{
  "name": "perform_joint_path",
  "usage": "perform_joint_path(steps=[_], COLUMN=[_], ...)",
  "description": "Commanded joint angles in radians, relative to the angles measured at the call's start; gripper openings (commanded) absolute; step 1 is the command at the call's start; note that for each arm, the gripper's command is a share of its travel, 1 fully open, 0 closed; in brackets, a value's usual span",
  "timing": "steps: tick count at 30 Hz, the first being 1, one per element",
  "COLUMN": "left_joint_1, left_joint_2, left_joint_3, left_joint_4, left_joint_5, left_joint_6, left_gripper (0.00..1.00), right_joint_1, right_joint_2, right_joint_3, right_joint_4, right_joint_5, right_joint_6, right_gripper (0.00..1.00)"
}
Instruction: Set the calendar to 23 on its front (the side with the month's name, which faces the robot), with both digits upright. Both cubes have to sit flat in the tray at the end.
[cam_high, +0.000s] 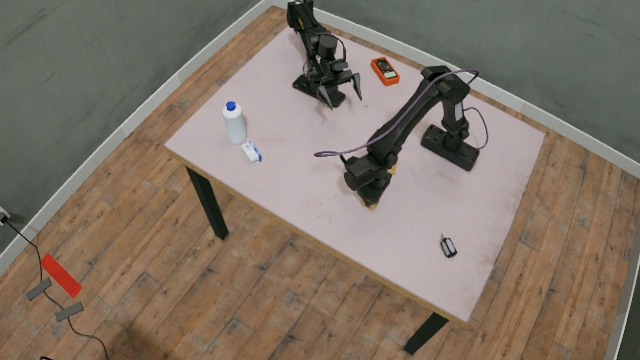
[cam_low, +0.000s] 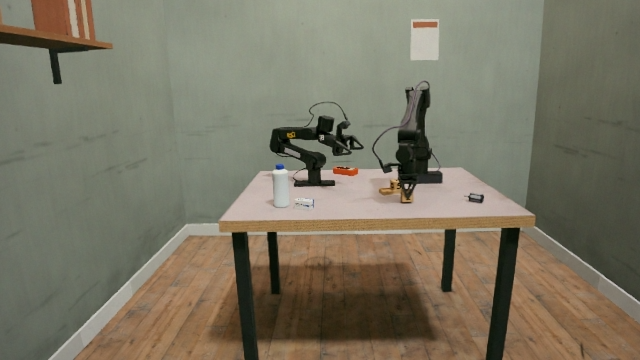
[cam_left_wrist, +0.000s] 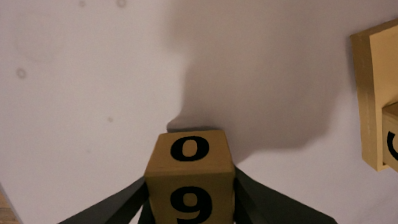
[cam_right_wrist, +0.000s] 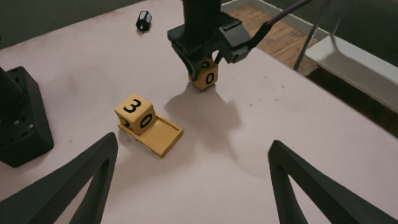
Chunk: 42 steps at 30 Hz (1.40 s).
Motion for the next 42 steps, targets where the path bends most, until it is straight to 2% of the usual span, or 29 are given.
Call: perform_joint_path(steps=[1,17,25,26,28,29,30,37,42], left_joint_1=[0.005,0.005,0.005,0.005,0.005,0.005,0.010,-0.014,-0.021], left_joint_2=[0.006,0.018,0.000,0.000,0.000,0.000,-0.013,-0.058,-0.082], left_joint_3=[-0.019,-0.033,-0.011,-0.011,-0.011,-0.011,-0.012,-0.034,0.011], left_joint_4=[0.017,0.043,-0.002,-0.002,-0.002,0.001,0.004,0.008,-0.039], left_joint_5=[0.015,0.015,0.015,0.015,0.015,0.015,0.015,0.016,0.016], left_joint_6=[0.005,0.005,0.005,0.005,0.005,0.005,0.011,-0.013,-0.017], left_gripper=[0.40,0.40,0.40,0.51,0.51,0.57,0.68,0.69,0.69], right_joint_1=[-0.007,-0.007,-0.007,-0.007,-0.007,-0.007,-0.007,-0.007,-0.007], right_joint_2=[-0.013,-0.013,-0.013,-0.013,-0.013,-0.013,-0.013,-0.013,-0.013], right_joint_3=[0.000,0.000,0.000,0.000,0.000,0.000,0.000,0.000,0.000], right_joint_4=[0.003,0.003,0.003,0.003,0.003,0.003,0.003,0.003,0.003], right_joint_5=[-0.002,-0.002,-0.002,-0.002,-0.002,-0.002,-0.002,-0.002,-0.002], right_joint_6=[-0.001,-0.001,-0.001,-0.001,-0.001,-0.001,-0.001,-0.001,-0.001], right_gripper=[1.00,1.00,1.00,1.00,1.00,1.00,1.00,1.00,1.00])
